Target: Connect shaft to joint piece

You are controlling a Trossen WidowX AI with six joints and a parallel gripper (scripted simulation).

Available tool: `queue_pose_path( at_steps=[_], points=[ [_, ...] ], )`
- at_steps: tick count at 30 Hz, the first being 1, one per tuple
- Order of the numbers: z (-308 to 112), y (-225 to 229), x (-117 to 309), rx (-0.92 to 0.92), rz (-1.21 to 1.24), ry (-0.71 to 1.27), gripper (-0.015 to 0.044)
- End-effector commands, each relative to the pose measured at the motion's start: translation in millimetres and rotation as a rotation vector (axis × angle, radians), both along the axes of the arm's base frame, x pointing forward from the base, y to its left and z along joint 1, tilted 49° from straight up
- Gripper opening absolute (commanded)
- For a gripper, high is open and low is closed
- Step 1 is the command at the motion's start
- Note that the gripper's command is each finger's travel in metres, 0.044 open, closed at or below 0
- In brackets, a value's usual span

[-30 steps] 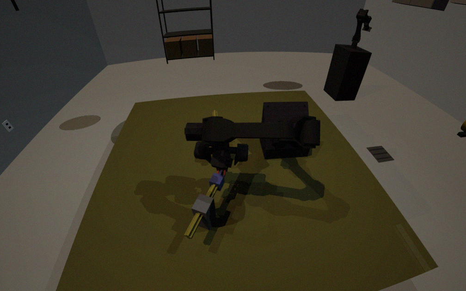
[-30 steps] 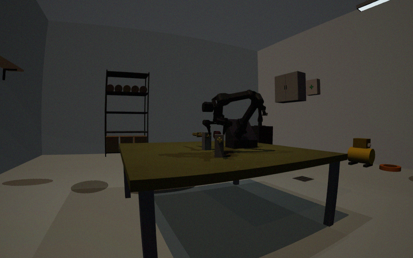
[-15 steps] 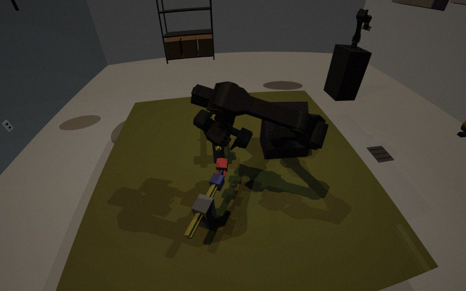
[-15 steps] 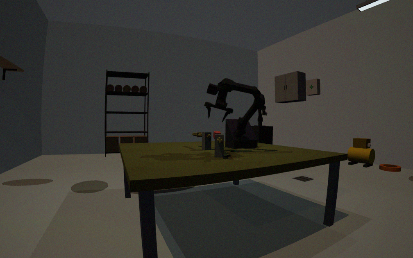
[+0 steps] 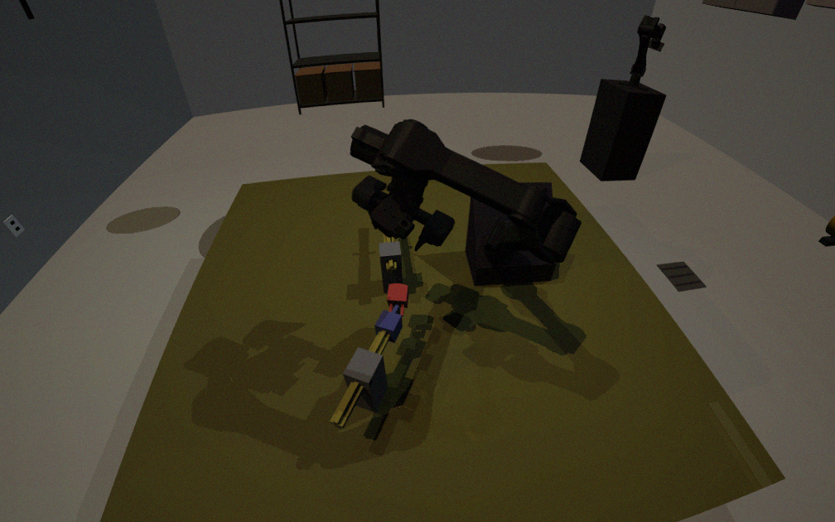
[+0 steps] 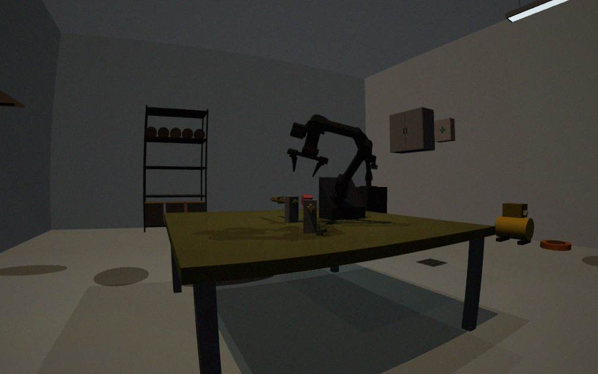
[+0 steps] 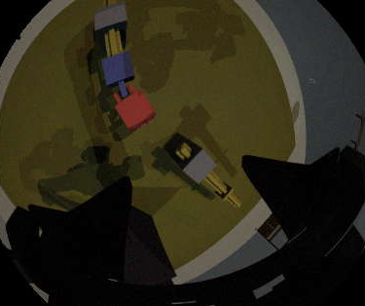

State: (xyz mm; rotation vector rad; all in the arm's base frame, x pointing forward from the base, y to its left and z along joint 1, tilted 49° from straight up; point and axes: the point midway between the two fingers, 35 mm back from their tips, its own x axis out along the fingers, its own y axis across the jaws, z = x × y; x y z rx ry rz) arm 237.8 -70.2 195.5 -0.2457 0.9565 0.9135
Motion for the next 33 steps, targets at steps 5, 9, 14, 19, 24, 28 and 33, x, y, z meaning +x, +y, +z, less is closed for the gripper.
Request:
queue_pose_path(
  at_steps=[5,9,14,19,24,28,33],
  points=[
    [-38.6,-10.4,-9.9,0.091,0.061,0.052,0.0440],
    [-38.9,-10.1,-9.8,0.099,0.029,0.080,0.0440],
    [-39.7,-9.0,-9.4,0.124,-0.077,0.171,0.0440],
    [-40.5,-8.0,-9.0,0.149,-0.184,0.262,0.0440],
    [-41.2,-6.9,-8.6,0.172,-0.292,0.352,0.0440],
    [-41.9,-6.1,-8.3,0.190,-0.379,0.424,0.0440],
    [-42.7,-5.0,-7.9,0.211,-0.489,0.513,0.0440]
  ],
)
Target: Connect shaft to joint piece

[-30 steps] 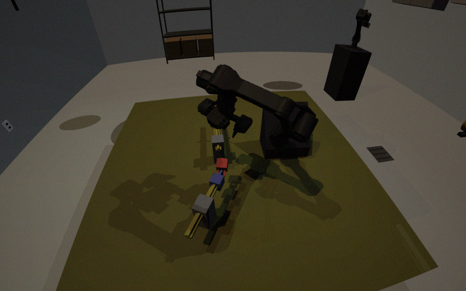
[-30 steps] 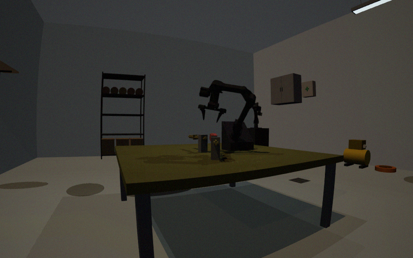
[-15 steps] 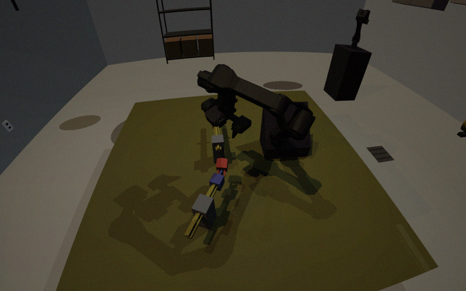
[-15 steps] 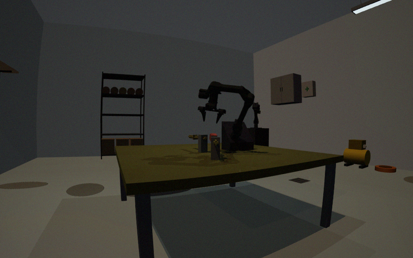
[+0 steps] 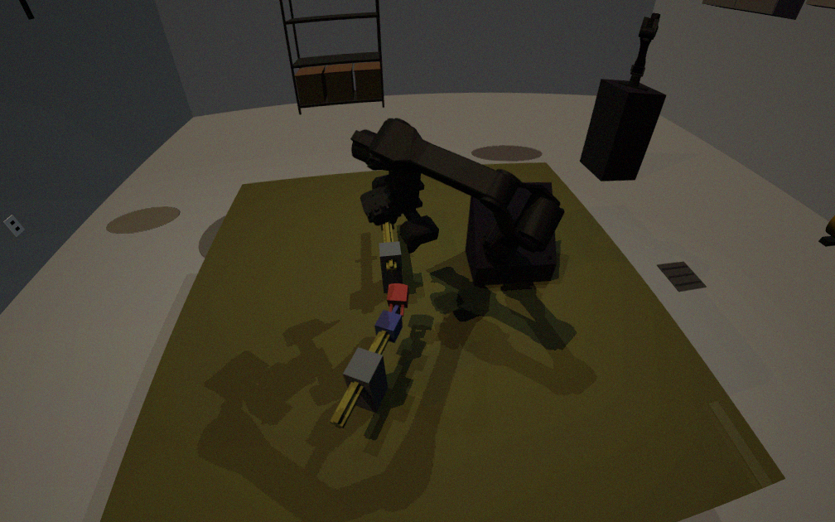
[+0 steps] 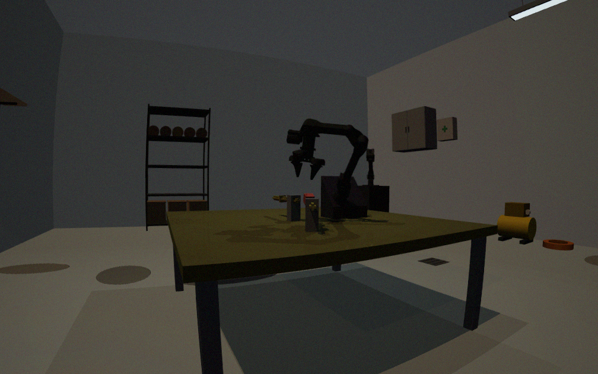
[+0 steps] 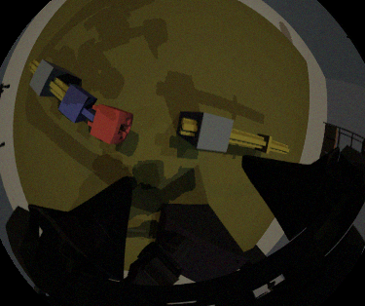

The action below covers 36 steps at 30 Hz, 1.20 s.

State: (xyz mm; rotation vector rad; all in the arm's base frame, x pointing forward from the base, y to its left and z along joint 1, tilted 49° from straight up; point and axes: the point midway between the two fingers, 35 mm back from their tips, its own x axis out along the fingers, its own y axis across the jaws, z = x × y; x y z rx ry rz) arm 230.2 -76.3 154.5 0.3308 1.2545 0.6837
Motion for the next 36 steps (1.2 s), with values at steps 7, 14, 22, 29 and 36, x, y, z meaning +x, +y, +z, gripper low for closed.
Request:
queue_pose_path(
  at_steps=[7,14,22,29,36],
  points=[
    [-2.7,2.5,0.2,0.031,-0.218,0.208,0.0440],
    [-3.8,4.0,0.8,0.051,-0.366,0.341,0.0440],
    [-5.1,5.7,1.4,0.073,-0.536,0.491,0.0440],
    [-6.2,7.1,1.9,0.090,-0.687,0.620,0.0440],
    [-7.3,8.6,2.4,0.105,-0.839,0.748,0.0440]
  ],
)
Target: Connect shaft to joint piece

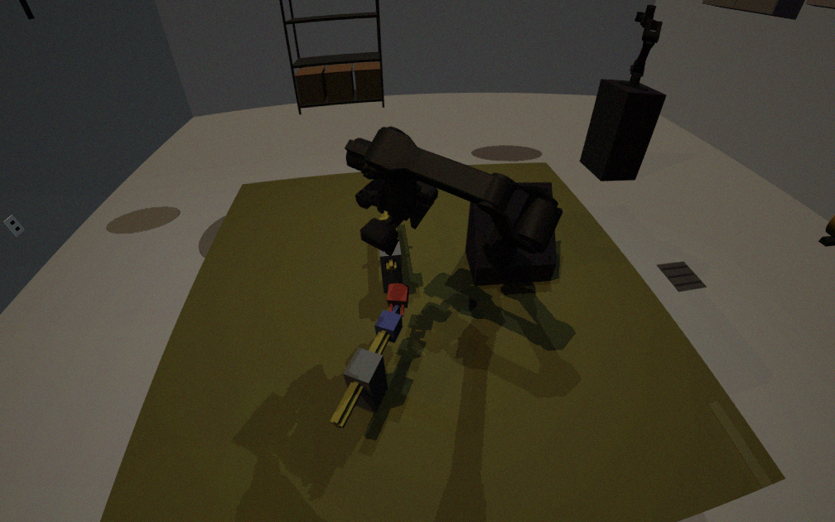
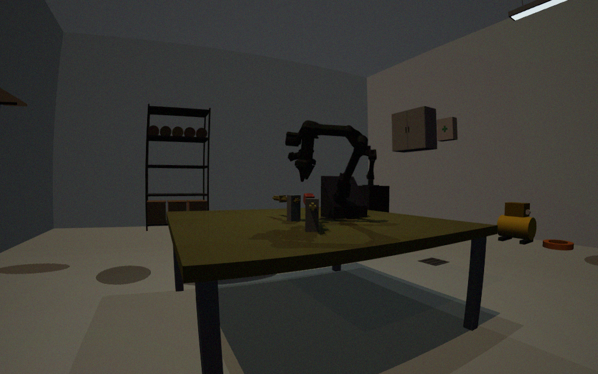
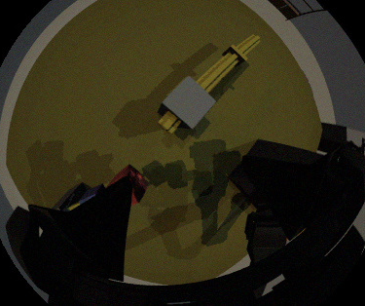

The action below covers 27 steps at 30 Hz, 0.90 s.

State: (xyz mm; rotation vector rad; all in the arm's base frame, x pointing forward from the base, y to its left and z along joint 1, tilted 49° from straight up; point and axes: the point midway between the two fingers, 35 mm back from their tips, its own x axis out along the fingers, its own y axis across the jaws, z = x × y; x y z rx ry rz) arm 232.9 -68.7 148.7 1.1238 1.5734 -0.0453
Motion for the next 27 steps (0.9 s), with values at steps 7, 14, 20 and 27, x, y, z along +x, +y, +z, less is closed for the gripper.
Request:
queue_pose_path(
  at_steps=[7,14,20,27],
  points=[
    [-2.6,2.5,0.2,0.016,-0.226,0.202,0.0440],
    [-3.7,3.9,0.7,0.026,-0.378,0.330,0.0440],
    [-4.6,5.2,1.2,0.034,-0.509,0.439,0.0440],
    [-5.7,6.6,1.7,0.042,-0.664,0.564,0.0440]
  ],
)
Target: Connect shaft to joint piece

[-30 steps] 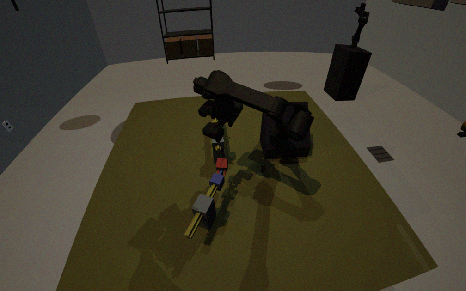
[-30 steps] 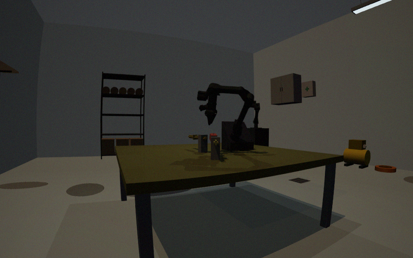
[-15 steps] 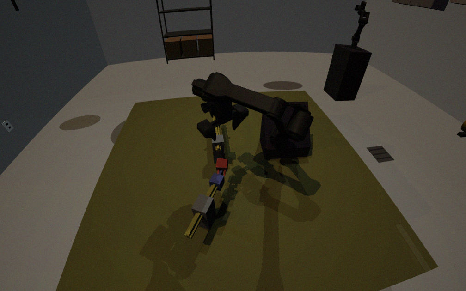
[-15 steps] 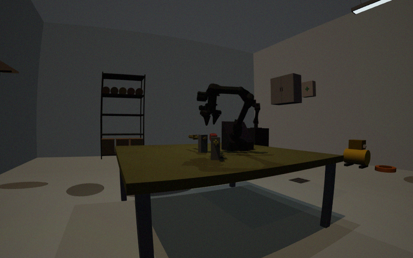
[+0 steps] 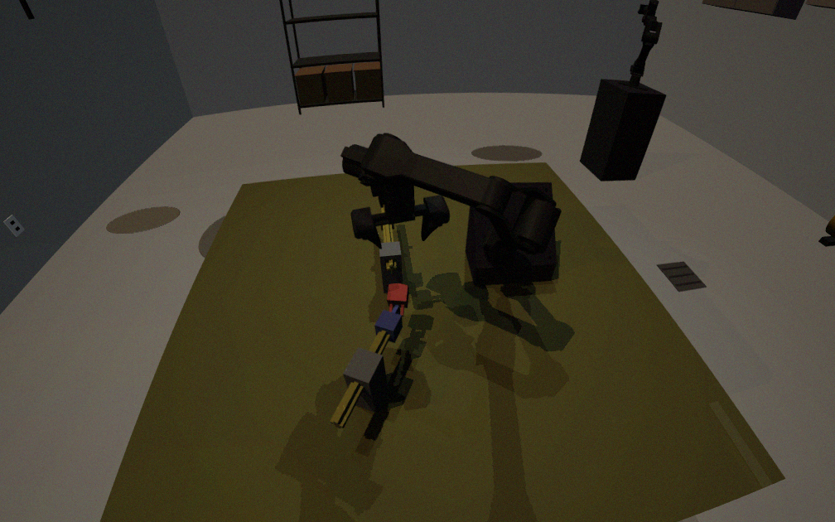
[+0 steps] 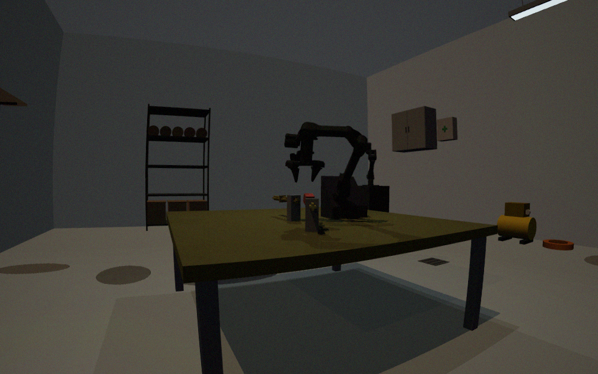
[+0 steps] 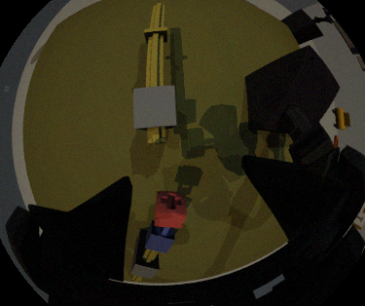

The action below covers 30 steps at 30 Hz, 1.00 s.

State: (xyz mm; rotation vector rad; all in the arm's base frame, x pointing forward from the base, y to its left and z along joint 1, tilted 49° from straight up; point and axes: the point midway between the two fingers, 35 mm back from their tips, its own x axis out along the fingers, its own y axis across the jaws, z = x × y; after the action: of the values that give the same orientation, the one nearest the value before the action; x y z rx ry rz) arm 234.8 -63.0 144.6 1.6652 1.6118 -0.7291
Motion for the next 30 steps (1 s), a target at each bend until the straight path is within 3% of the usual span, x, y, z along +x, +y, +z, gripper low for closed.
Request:
queue_pose_path(
  at_steps=[1,16,30],
  points=[
    [-2,1,0,0.000,-0.098,0.089,0.0440],
    [-5,5,1,0.005,-0.242,0.205,0.0440],
    [-45,49,9,0.004,-0.243,0.203,0.0440]
  ],
)
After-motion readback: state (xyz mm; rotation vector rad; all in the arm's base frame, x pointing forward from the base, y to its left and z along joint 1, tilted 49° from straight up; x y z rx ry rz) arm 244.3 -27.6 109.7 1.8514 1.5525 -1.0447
